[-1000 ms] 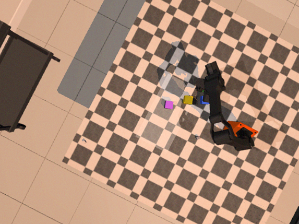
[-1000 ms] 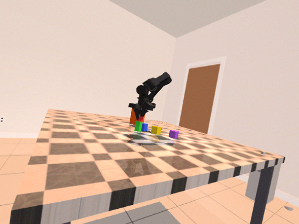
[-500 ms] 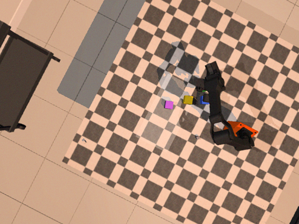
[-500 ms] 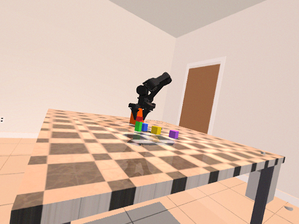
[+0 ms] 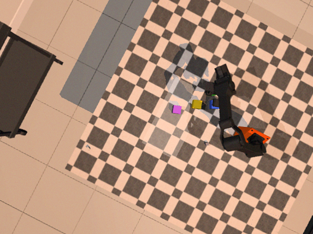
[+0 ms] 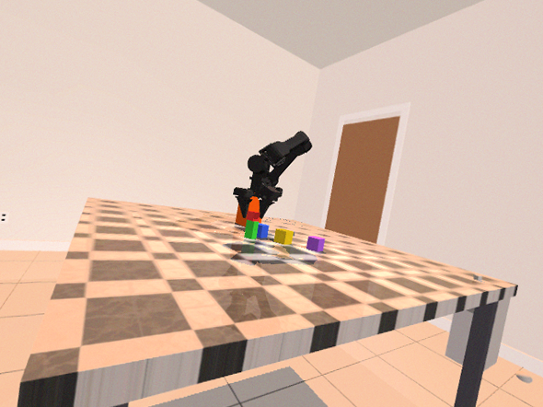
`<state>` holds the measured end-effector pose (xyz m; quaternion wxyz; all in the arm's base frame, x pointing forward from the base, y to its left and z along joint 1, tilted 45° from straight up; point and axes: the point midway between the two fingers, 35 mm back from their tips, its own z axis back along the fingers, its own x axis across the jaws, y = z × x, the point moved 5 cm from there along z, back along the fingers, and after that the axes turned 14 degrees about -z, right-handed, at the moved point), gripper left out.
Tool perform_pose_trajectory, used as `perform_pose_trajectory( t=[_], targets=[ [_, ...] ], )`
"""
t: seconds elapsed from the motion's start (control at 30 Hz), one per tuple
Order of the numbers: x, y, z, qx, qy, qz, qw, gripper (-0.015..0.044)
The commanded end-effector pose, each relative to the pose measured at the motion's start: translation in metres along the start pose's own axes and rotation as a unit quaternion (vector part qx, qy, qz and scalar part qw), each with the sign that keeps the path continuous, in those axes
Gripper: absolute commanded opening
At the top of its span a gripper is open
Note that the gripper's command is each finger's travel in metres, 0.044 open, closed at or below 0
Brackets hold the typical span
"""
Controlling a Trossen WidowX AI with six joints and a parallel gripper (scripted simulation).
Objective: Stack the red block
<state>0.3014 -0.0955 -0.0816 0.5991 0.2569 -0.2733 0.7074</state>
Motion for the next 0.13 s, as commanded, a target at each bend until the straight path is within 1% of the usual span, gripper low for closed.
perform_pose_trajectory(
  t=[0.0,0.1],
  targets=[
    [-0.0001,0.0002,-0.0006,0.000,0.000,0.000,1.000,0.0440],
    [-0.0001,0.0002,-0.0006,0.000,0.000,0.000,1.000,0.0440]
  ],
)
